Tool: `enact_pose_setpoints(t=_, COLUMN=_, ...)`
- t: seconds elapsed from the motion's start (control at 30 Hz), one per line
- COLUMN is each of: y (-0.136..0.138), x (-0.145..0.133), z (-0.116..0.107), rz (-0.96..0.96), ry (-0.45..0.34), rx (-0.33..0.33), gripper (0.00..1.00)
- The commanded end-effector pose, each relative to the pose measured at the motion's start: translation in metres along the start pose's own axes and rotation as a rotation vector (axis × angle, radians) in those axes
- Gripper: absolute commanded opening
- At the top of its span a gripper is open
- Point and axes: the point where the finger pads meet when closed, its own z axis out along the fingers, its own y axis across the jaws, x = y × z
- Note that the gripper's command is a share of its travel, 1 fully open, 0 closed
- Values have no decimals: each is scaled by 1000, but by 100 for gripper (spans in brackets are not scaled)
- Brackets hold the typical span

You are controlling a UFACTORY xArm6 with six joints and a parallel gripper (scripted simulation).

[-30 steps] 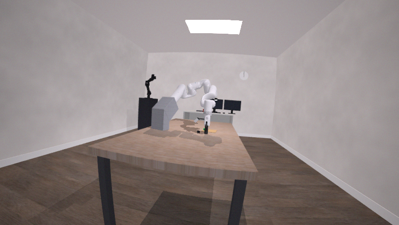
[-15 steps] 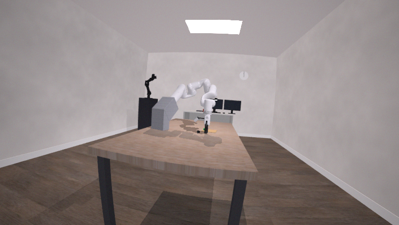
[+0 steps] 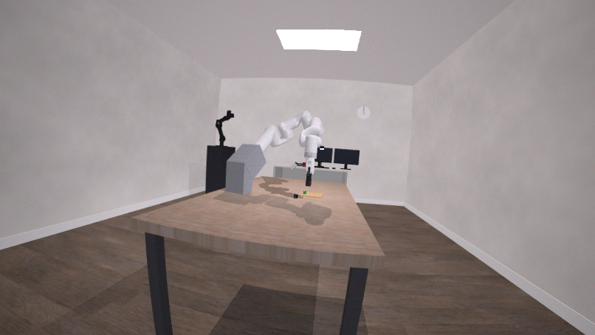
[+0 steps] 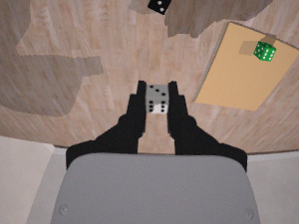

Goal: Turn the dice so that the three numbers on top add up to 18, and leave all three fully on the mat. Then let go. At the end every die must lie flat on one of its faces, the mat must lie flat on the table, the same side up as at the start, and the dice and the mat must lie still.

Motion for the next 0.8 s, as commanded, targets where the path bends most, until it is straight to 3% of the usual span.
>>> enact_pose_setpoints(t=0.0, y=1, x=0, z=-20, rz=0, ry=0, rx=-1, gripper=15)
enact_pose_setpoints(t=0.37, y=2, x=-1, z=-20, rz=0, ry=0, rx=-1, gripper=15)
enact_pose_setpoints(t=0.47, y=47, x=-15, z=-23, rz=0, ry=2, rx=4, gripper=15)
enact_pose_setpoints(t=0.5, y=47, x=-15, z=-23, rz=0, ry=2, rx=4, gripper=15)
enact_pose_setpoints(t=0.53, y=74, x=-21, z=-24, rz=1, ry=2, rx=5, gripper=15)
enact_pose_setpoints(t=0.6, y=74, x=-21, z=-24, rz=1, ry=2, rx=5, gripper=15)
enact_pose_setpoints(t=0.63, y=102, x=-24, z=-24, rz=1, ry=1, rx=4, gripper=15)
enact_pose_setpoints(t=0.7, y=102, x=-24, z=-24, rz=1, ry=1, rx=4, gripper=15)
enact_pose_setpoints(t=0.73, y=125, x=-26, z=-25, rz=1, ry=1, rx=2, gripper=15)
enact_pose_setpoints(t=0.77, y=125, x=-26, z=-25, rz=1, ry=1, rx=2, gripper=15)
